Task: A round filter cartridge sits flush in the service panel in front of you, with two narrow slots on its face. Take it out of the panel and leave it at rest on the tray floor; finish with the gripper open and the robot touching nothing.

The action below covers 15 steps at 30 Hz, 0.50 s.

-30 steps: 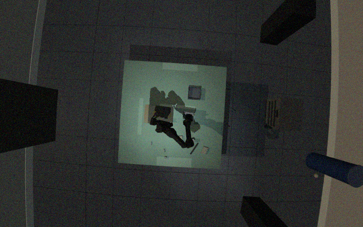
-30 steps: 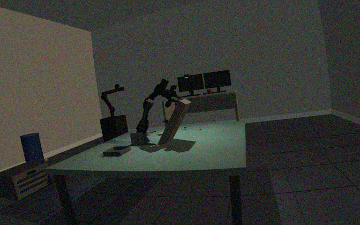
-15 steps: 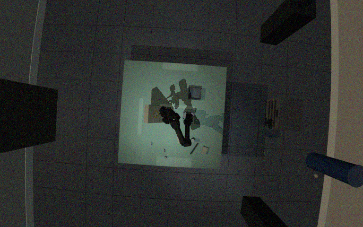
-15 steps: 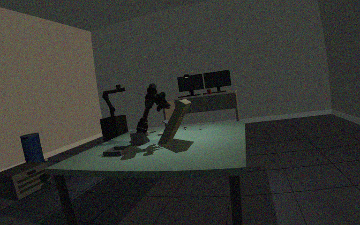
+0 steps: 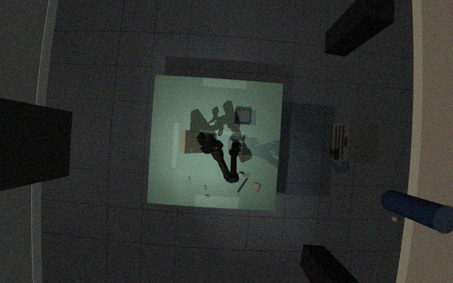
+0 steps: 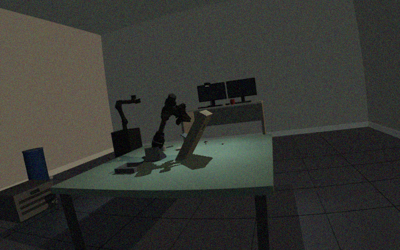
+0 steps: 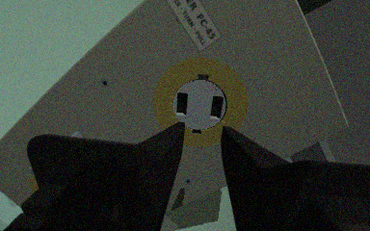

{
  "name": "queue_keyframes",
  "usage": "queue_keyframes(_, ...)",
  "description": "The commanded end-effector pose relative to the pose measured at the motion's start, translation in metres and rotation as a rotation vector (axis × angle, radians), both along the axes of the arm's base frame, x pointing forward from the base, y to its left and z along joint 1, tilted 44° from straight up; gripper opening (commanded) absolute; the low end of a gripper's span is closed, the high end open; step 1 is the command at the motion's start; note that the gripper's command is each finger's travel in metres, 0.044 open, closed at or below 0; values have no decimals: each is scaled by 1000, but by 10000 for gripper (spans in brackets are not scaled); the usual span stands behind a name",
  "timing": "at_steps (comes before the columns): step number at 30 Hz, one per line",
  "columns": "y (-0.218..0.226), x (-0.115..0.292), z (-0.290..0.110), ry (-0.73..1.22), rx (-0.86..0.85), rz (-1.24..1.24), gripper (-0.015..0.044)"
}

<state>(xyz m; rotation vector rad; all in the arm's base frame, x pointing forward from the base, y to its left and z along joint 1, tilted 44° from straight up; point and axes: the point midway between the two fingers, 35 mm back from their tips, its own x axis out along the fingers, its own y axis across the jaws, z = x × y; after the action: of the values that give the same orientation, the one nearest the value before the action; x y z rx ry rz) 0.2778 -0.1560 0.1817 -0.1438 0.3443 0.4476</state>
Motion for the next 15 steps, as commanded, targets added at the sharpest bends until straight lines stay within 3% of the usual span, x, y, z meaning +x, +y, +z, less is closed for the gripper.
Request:
queue_keyframes(1,3,5,-5,9,4,-2,117)
queue_keyframes(15,13,24,-11,3,6,-5,117)
